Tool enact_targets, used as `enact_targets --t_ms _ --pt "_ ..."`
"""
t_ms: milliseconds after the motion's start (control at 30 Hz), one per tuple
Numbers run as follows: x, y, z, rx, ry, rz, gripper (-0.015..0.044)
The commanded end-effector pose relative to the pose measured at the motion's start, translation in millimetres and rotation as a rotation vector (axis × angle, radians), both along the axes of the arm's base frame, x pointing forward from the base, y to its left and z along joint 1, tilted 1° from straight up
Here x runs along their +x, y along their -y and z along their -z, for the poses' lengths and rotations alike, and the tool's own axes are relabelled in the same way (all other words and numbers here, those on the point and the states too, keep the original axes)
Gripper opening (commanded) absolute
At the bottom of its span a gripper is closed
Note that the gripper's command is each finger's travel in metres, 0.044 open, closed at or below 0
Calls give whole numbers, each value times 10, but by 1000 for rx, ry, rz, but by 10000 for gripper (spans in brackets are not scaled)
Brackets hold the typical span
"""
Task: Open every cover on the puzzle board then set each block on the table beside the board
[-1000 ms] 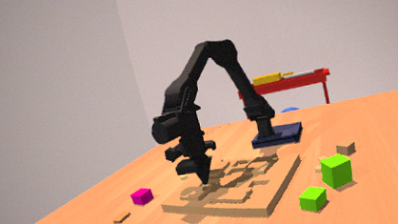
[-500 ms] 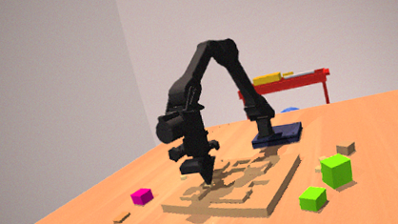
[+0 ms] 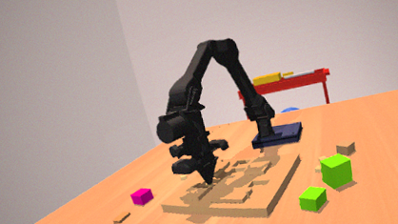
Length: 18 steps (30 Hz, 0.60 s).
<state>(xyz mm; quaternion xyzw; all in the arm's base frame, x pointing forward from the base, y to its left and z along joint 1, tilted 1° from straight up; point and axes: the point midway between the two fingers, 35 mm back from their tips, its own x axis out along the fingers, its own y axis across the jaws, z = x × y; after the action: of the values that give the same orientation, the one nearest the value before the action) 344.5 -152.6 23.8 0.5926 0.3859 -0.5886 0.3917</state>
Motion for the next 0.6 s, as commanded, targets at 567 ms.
enact_targets --t_ms 567 --pt "-8 -11 18 16 -3 1202 0"
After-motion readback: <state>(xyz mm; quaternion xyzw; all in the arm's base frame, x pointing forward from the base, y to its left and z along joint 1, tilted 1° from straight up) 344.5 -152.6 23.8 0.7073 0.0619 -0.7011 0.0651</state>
